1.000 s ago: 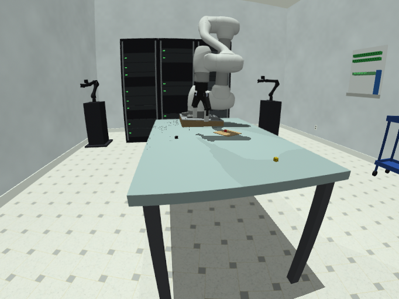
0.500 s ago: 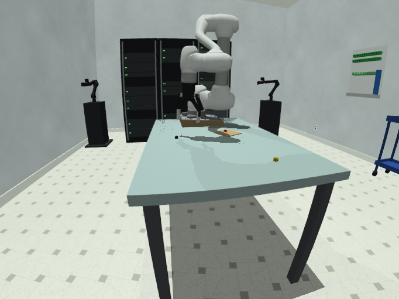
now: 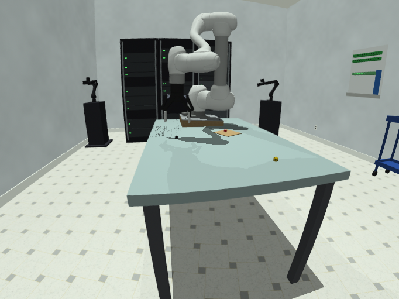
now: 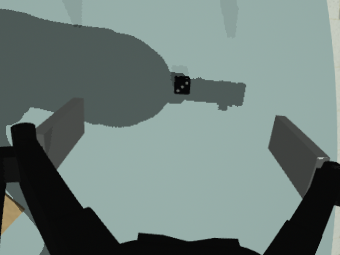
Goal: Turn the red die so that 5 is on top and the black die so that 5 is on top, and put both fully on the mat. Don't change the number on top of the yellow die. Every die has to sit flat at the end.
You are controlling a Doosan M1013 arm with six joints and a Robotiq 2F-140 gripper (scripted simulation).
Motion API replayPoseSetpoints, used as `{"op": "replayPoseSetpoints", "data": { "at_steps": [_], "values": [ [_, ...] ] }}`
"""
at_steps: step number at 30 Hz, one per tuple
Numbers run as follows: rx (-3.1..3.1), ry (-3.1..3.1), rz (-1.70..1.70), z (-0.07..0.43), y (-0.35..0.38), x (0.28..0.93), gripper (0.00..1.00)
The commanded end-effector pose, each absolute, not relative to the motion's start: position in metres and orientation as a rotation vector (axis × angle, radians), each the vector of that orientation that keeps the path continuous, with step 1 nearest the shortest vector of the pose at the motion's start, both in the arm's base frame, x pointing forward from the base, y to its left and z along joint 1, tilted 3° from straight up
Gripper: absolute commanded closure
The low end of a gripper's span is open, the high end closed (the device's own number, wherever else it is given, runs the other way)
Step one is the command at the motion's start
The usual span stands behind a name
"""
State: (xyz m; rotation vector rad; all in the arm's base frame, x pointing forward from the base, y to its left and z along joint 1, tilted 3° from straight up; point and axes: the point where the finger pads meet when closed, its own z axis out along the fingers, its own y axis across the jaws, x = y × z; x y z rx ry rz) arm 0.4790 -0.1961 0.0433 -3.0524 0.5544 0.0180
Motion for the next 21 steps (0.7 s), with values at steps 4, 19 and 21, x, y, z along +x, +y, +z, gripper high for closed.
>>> {"op": "replayPoseSetpoints", "data": {
  "at_steps": [4,19,21],
  "values": [
    [-3.051,0.500,0.014,0.0427,-0.2011,0.4787,0.00],
    [-3.051,0.500,0.014,0.0426,-0.2011,0.4787,0.73],
    [-3.051,0.500,0.014,0.0426,-0.2011,0.4787,0.73]
  ]
}}
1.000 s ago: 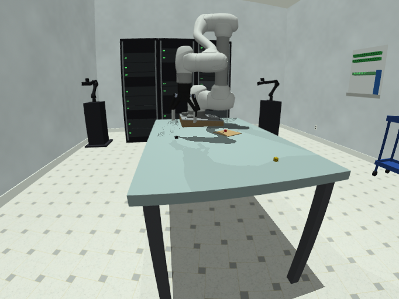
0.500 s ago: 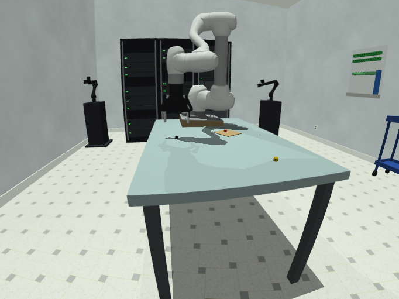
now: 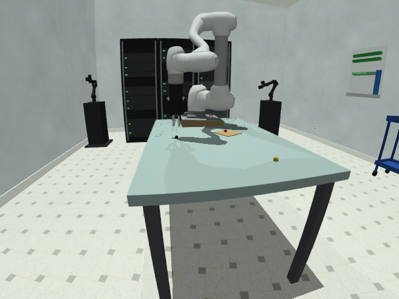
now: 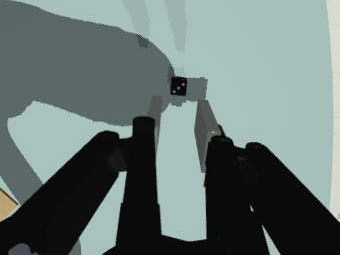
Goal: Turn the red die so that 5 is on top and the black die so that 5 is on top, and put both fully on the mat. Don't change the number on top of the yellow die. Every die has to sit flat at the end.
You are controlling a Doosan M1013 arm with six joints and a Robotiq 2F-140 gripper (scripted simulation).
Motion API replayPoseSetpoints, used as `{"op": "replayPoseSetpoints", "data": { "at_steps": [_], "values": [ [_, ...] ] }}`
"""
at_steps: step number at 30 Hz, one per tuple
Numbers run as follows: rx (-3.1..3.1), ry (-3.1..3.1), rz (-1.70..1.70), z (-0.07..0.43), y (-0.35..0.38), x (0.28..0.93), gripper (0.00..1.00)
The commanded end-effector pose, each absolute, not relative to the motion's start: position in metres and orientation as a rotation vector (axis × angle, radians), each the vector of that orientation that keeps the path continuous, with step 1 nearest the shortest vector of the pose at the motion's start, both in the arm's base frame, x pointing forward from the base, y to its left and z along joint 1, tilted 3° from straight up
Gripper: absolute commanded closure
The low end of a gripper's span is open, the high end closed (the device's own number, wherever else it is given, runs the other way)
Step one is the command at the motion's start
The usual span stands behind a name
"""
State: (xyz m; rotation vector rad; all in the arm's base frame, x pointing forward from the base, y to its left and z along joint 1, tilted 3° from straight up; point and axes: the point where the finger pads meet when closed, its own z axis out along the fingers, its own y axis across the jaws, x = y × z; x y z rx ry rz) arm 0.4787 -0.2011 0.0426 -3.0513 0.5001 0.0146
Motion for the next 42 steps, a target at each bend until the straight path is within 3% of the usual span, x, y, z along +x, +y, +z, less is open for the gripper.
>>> {"op": "replayPoseSetpoints", "data": {
  "at_steps": [1,42],
  "values": [
    [-3.051,0.500,0.014,0.043,-0.201,0.479,0.73],
    [-3.051,0.499,0.014,0.028,-0.201,0.479,0.73]
  ]
}}
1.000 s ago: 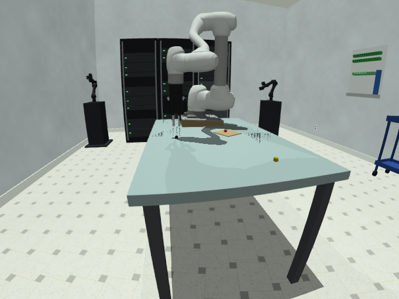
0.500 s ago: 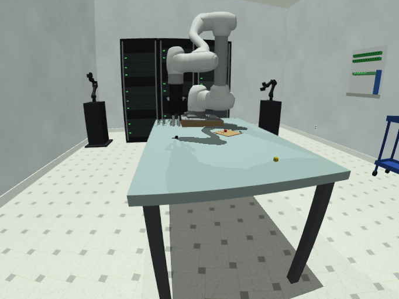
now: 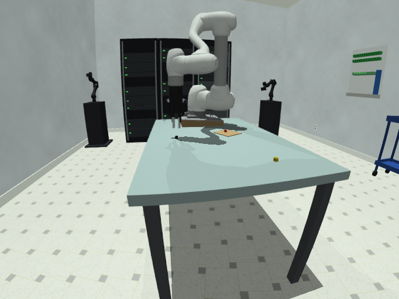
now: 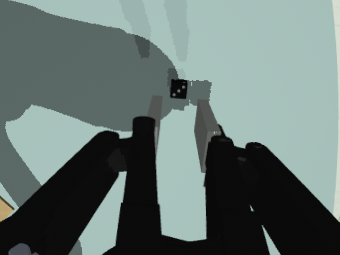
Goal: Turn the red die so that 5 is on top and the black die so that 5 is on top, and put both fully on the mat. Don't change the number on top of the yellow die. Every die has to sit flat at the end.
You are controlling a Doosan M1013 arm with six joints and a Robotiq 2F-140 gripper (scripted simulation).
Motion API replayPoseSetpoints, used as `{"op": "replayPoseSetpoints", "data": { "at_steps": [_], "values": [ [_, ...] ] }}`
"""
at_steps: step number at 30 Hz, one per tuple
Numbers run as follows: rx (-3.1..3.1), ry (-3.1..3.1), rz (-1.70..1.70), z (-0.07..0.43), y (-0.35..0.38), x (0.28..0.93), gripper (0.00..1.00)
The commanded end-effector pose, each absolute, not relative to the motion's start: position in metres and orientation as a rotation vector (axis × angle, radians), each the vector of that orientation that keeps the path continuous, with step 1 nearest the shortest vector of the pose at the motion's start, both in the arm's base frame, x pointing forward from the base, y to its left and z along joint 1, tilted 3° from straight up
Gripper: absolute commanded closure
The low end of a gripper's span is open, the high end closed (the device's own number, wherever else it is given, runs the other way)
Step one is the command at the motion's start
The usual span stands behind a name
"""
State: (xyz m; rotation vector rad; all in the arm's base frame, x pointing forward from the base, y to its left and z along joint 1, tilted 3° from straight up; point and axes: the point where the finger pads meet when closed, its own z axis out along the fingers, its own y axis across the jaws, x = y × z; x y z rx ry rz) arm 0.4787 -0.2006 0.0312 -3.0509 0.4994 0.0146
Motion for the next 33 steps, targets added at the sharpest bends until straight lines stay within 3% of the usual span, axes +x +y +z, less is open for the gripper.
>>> {"op": "replayPoseSetpoints", "data": {
  "at_steps": [1,33],
  "values": [
    [-3.051,0.499,0.014,0.027,-0.200,0.479,0.73],
    [-3.051,0.499,0.014,-0.008,-0.199,0.479,0.73]
  ]
}}
